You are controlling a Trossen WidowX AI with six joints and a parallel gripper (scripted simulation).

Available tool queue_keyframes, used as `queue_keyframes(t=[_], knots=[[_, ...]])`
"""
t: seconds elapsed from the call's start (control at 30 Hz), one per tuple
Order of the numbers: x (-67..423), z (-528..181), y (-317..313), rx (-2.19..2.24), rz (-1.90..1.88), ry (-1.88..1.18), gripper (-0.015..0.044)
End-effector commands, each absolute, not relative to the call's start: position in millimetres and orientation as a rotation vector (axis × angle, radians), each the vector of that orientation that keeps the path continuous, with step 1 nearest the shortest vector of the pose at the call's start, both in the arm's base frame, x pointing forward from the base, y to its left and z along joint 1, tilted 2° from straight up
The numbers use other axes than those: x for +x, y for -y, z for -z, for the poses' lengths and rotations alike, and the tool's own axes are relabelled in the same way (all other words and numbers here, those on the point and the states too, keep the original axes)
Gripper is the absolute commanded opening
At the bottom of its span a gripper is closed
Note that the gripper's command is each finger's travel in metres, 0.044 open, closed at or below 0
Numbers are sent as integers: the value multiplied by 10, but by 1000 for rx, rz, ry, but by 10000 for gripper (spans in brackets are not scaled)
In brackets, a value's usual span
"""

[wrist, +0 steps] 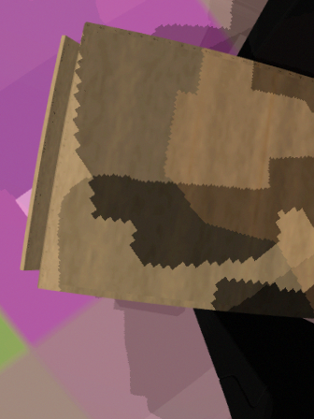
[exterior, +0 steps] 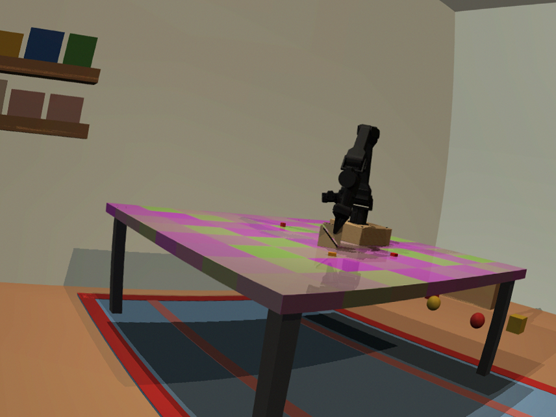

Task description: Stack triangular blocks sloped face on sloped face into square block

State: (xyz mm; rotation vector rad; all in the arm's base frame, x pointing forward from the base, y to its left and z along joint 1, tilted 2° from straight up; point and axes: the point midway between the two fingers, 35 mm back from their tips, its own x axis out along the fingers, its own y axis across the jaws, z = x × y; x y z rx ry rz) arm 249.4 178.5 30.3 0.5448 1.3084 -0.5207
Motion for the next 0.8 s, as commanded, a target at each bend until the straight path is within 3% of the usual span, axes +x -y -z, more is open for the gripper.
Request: queue_keyframes(t=[0.0,0.77], knots=[[2501,-268,-1772,542,518,-1310,0],[2519,-221,-1757,541,514,-1311,0]])
